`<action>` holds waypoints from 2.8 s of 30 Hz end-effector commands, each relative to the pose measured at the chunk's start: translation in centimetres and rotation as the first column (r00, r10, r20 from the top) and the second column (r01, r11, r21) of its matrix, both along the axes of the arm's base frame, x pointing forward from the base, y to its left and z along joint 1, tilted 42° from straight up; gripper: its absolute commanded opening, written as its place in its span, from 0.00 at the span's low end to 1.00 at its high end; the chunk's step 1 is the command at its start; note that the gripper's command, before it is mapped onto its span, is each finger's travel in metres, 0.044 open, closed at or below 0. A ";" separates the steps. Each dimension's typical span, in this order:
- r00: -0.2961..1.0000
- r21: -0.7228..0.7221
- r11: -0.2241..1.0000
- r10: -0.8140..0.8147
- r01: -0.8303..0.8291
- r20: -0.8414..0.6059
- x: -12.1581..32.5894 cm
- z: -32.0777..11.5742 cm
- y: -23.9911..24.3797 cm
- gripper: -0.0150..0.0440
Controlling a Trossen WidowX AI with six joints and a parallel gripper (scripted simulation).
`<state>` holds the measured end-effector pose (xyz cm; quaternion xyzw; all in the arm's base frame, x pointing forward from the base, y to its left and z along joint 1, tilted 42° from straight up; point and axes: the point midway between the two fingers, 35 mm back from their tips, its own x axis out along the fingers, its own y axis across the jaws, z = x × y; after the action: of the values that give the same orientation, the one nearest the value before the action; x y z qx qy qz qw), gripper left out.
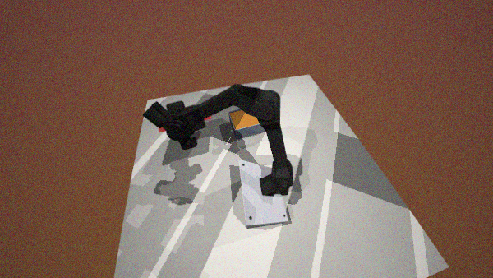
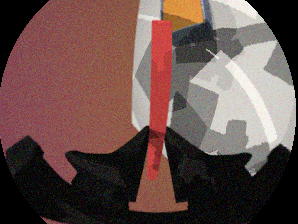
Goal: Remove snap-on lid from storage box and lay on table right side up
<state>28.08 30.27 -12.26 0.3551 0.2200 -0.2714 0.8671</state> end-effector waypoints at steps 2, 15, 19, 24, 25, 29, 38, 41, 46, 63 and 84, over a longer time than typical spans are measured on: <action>1.000 0.014 1.000 0.003 -0.004 0.015 -0.2 -0.2 1.3 0.25; 1.000 0.013 1.000 0.003 -0.004 0.015 -0.3 -0.4 1.0 0.25; 1.000 0.013 1.000 0.003 -0.004 0.015 -0.3 -0.8 0.6 0.25; 1.000 0.013 1.000 0.003 -0.004 0.015 -0.4 -1.3 0.0 0.25; 1.000 0.013 1.000 0.003 -0.004 0.015 -0.4 -1.4 0.0 0.25; 1.000 0.013 1.000 0.003 -0.004 0.015 -0.4 -1.6 -0.2 0.25; 1.000 0.013 1.000 0.003 -0.004 0.016 -0.3 -2.2 -0.7 0.25; 1.000 0.013 1.000 0.003 -0.004 0.016 -0.3 -2.4 -0.9 0.25; 1.000 0.013 1.000 0.003 -0.004 0.016 -0.3 -2.7 -1.1 0.25; 1.000 0.013 1.000 0.003 -0.004 0.016 -0.3 -3.7 -2.0 0.25; 1.000 0.012 1.000 0.003 -0.004 0.016 -0.3 -5.0 -3.2 0.25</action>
<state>27.75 27.22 -17.10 0.3611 0.2174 -0.2677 0.8664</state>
